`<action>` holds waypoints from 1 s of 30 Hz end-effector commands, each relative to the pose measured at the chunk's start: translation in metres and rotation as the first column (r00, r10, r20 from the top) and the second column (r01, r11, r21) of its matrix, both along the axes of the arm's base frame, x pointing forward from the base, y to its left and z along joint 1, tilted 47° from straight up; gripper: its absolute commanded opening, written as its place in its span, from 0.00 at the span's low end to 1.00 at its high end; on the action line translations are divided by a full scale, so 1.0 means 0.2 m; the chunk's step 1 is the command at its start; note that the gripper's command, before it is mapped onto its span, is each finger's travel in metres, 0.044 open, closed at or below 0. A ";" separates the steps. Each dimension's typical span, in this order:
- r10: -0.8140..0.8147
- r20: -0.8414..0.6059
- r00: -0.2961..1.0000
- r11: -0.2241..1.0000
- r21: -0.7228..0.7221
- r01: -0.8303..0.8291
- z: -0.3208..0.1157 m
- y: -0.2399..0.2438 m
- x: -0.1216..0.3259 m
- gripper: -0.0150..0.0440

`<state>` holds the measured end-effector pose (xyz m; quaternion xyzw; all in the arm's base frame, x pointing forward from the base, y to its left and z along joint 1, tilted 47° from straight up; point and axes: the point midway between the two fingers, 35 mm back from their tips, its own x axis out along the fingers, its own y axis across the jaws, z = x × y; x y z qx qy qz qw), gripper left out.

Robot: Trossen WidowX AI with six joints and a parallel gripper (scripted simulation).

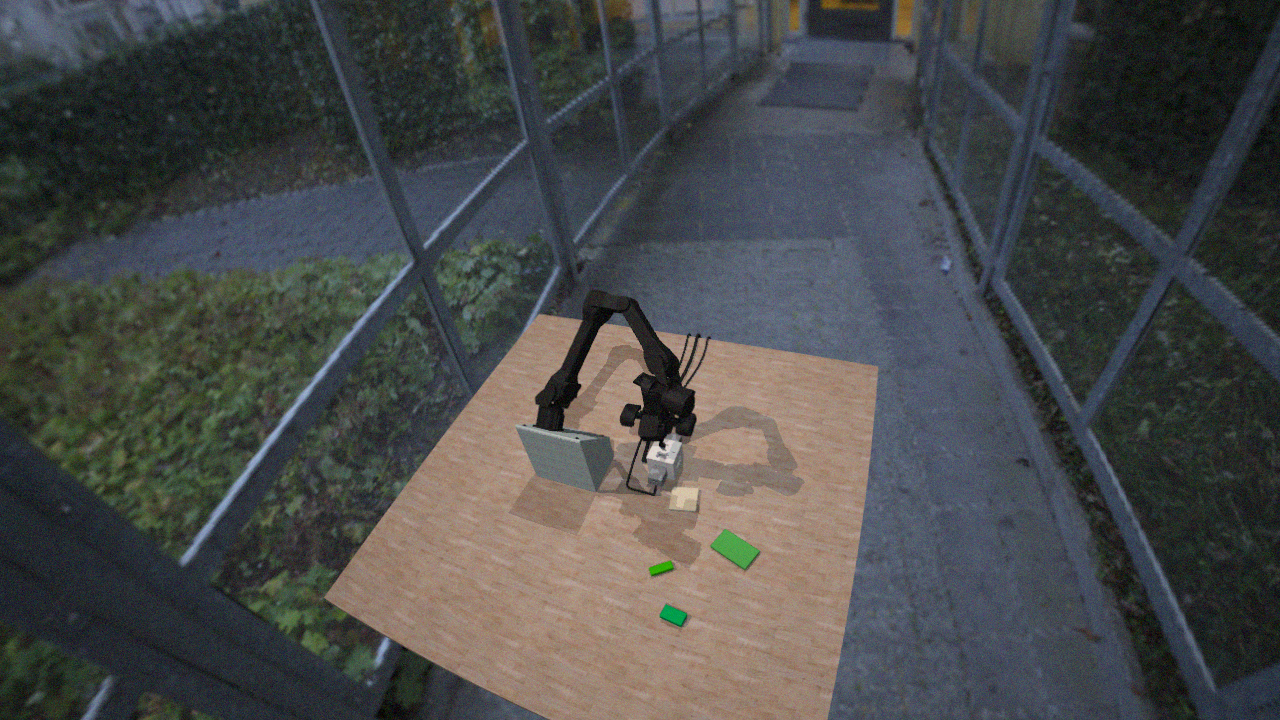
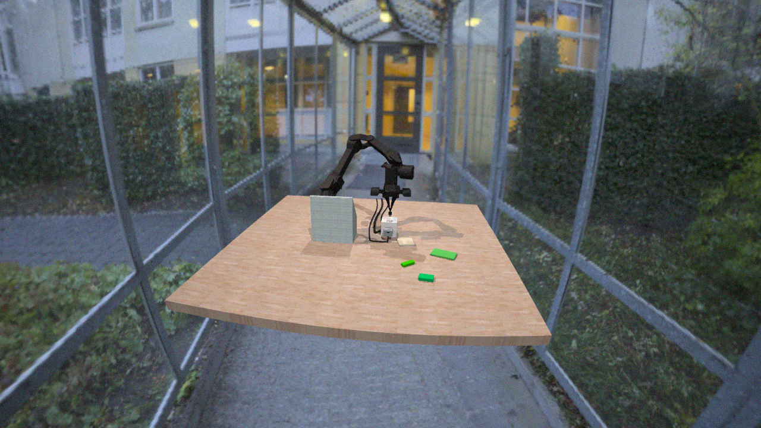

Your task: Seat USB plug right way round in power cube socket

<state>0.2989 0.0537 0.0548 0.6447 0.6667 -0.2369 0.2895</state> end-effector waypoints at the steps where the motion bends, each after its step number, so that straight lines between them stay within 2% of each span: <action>1: -0.003 -0.003 1.000 1.000 -0.005 0.003 0.00 0.00 0.00 0.25; 30: -0.014 -0.015 1.000 1.000 -0.014 0.014 -0.02 0.01 0.00 0.25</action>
